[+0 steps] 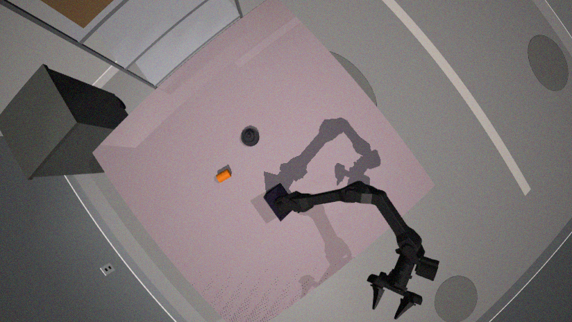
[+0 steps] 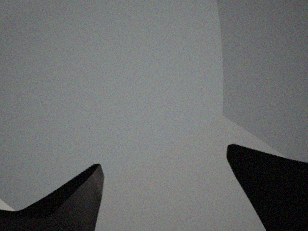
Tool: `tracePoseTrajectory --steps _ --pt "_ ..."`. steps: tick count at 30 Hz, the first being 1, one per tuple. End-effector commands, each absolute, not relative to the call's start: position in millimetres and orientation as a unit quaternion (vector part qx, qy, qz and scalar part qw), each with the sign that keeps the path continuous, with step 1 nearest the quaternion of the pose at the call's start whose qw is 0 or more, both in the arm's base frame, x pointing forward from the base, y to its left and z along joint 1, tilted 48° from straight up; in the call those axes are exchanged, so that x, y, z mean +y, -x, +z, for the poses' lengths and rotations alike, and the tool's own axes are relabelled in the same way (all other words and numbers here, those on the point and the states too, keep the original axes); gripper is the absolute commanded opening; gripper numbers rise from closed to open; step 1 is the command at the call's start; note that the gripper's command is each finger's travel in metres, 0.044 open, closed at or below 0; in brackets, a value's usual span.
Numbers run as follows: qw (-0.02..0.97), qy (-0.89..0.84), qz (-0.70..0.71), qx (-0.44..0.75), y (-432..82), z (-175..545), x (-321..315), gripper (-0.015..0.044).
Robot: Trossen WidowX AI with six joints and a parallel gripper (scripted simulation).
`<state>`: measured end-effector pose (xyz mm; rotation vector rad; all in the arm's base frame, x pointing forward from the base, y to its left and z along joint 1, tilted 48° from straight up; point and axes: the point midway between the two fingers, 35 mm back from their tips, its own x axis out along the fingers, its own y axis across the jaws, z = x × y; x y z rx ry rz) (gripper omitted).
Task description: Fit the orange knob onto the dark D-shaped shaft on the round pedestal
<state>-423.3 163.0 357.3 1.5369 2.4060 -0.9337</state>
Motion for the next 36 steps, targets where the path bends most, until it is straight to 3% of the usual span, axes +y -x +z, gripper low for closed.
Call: tracePoseTrajectory --steps 1,10,21,29,36 --pt "0.068 -0.515 -0.312 0.796 423 355 166 0.0426" --pt "0.037 -0.676 -0.390 0.624 360 266 303 0.0440" --pt "-0.038 -0.826 -0.455 0.331 198 148 422 0.0440" --pt "-0.092 -0.885 -0.444 0.105 50 73 444 0.0440" --pt "-0.151 -0.891 -0.411 -0.120 -75 10 407 0.0440"
